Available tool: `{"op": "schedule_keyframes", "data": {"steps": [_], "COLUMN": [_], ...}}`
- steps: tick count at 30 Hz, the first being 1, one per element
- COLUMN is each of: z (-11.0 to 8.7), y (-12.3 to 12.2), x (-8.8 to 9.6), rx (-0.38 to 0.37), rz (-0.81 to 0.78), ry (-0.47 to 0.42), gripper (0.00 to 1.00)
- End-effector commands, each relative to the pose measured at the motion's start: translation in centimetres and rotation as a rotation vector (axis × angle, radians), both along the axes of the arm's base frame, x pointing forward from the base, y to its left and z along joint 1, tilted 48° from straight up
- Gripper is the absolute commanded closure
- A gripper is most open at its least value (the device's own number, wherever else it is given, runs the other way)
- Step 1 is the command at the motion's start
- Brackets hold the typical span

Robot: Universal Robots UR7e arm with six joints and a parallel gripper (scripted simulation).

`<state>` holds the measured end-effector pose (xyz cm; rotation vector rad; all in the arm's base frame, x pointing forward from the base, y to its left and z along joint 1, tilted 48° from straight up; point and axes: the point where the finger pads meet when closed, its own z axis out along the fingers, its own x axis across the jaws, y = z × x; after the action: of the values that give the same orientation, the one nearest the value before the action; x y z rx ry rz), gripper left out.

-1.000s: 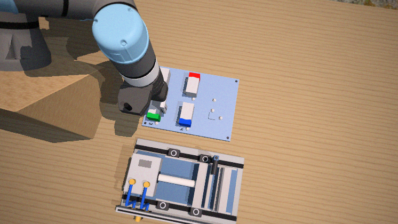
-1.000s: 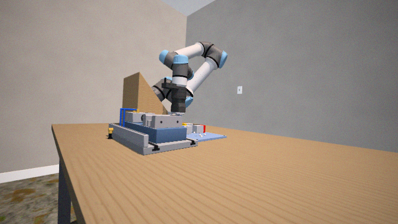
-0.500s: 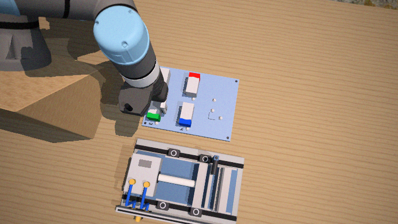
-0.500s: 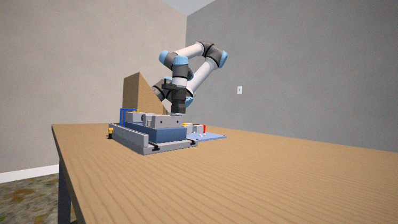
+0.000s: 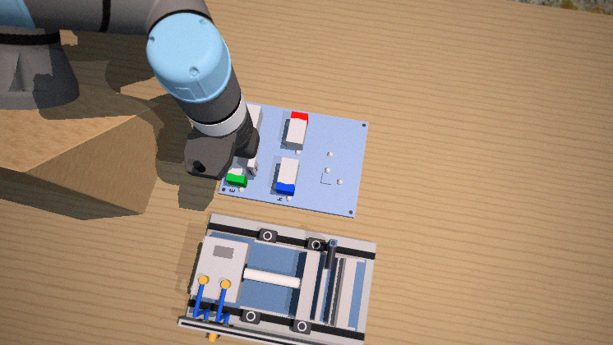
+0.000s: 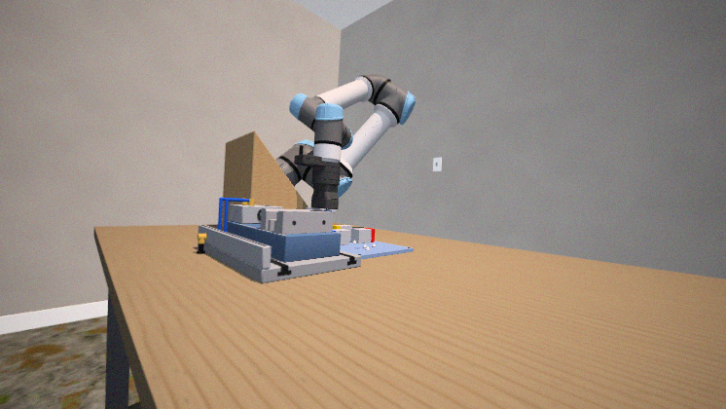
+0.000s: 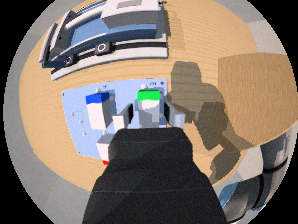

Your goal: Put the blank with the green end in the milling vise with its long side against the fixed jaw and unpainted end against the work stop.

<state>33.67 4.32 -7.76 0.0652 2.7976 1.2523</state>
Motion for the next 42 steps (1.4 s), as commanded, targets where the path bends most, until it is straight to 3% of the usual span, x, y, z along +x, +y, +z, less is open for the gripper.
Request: {"op": "schedule_keyframes", "data": {"steps": [1,32,33,42], "z": [-0.01,0.03,0.03,0.03], "y": [-0.02,-0.08,-0.08,-0.08], "x": [0.03,0.02,0.02,0.02], "rx": [-0.001,-0.001,-0.001,-0.001], "rz": [-0.001,-0.001,-0.001,-0.001], "ry": [-0.001,-0.001,-0.001,-0.001], "gripper": [0.0,0.0,1.0,1.0]}}
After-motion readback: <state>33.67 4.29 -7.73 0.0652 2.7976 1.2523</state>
